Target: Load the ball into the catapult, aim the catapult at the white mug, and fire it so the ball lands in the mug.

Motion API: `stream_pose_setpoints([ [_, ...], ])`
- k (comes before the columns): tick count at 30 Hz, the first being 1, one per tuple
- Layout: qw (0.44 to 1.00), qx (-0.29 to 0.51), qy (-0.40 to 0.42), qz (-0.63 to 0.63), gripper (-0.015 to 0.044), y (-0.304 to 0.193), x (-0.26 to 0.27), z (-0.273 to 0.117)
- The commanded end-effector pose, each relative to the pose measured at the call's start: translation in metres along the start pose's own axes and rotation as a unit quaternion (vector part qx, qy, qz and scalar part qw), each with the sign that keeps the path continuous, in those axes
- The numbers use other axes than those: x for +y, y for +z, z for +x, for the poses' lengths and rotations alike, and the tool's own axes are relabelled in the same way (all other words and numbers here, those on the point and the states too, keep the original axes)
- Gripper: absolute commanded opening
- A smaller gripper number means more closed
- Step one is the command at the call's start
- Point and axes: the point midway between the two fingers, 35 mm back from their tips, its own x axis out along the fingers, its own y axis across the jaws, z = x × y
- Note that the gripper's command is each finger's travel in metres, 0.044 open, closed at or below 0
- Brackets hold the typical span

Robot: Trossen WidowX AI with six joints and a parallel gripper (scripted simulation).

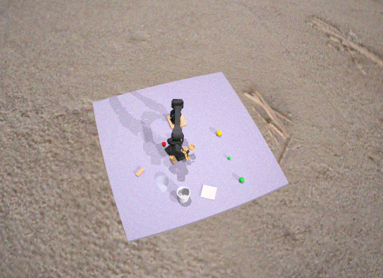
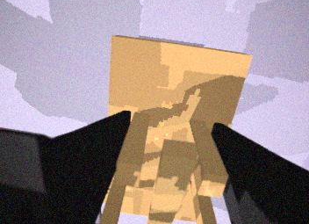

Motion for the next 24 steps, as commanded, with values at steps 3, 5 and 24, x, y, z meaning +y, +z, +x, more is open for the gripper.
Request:
stream_pose_setpoints([
  [3, 0.995, -0.002, 0.005, -0.1, 0.0, 0.001, 0.005, -0.003],
  [5, 0.991, -0.002, 0.005, -0.134, 0.0, 0.001, 0.007, -0.003],
  [24, 0.974, -0.002, 0.006, -0.226, 0.0, -0.001, 0.023, 0.004],
])
